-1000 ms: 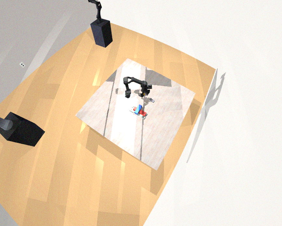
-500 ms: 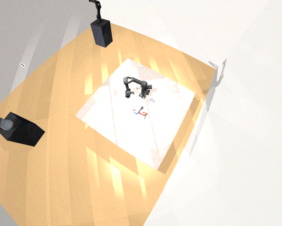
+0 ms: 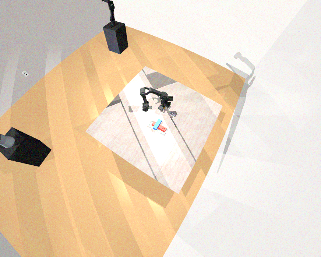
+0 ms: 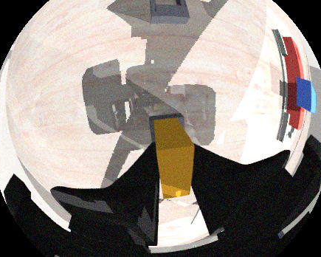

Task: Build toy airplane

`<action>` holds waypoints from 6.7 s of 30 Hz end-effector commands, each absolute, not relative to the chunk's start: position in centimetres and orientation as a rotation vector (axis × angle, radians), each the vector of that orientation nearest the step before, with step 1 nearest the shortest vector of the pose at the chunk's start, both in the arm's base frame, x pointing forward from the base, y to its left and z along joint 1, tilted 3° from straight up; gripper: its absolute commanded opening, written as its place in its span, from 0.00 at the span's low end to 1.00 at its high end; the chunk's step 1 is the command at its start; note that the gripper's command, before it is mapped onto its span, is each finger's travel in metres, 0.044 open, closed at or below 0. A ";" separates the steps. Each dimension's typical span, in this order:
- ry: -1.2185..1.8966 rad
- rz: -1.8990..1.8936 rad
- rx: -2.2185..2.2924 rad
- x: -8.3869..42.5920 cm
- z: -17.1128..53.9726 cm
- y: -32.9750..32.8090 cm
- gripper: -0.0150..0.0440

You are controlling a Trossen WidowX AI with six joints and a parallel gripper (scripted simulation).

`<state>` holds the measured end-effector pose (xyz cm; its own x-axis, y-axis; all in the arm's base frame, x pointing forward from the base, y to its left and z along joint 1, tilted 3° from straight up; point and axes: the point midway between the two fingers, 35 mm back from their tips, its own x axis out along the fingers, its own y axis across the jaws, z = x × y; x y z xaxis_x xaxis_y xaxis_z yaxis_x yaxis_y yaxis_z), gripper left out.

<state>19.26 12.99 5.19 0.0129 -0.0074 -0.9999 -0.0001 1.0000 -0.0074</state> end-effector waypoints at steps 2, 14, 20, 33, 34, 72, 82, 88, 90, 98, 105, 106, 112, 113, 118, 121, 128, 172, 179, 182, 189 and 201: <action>1.502 0.017 0.031 20.2 6.6 13.8 0.25; 1.526 0.008 0.016 20.3 10.0 13.9 0.25; 1.539 0.003 0.007 20.2 11.8 13.8 0.25; 1.567 -0.008 -0.011 19.6 15.9 13.4 0.25; 1.569 -0.009 -0.012 19.6 16.2 13.3 0.25; 1.568 -0.022 -0.009 24.9 17.3 9.2 0.25; 1.564 -0.024 -0.010 26.7 17.0 7.3 0.25; 1.563 -0.022 -0.011 27.6 16.8 6.2 0.25; 1.563 -0.021 -0.011 27.9 16.8 5.8 0.25; 1.559 -0.054 0.029 29.0 16.5 4.2 0.25; 1.558 -0.060 0.033 29.9 16.3 2.7 0.25; 1.558 -0.060 0.032 30.1 16.3 2.5 0.25; 1.558 -0.061 0.027 30.8 16.1 1.0 0.25; 1.557 -0.061 0.027 31.0 16.0 0.7 0.25; 1.557 -0.064 0.023 31.6 15.7 -0.7 0.25; 1.557 -0.066 0.020 31.9 15.6 -1.6 0.25; 1.558 -0.070 0.015 32.5 15.2 -3.7 0.25; 1.567 -0.059 -0.013 33.7 13.6 -13.4 0.37; 1.567 -0.059 -0.013 33.7 13.6 -13.4 0.37; 1.567 -0.059 -0.013 33.7 13.6 -13.4 0.37; 1.567 -0.059 -0.013 33.8 13.1 -13.5 0.37; 1.567 -0.059 -0.013 33.8 11.2 -13.6 0.37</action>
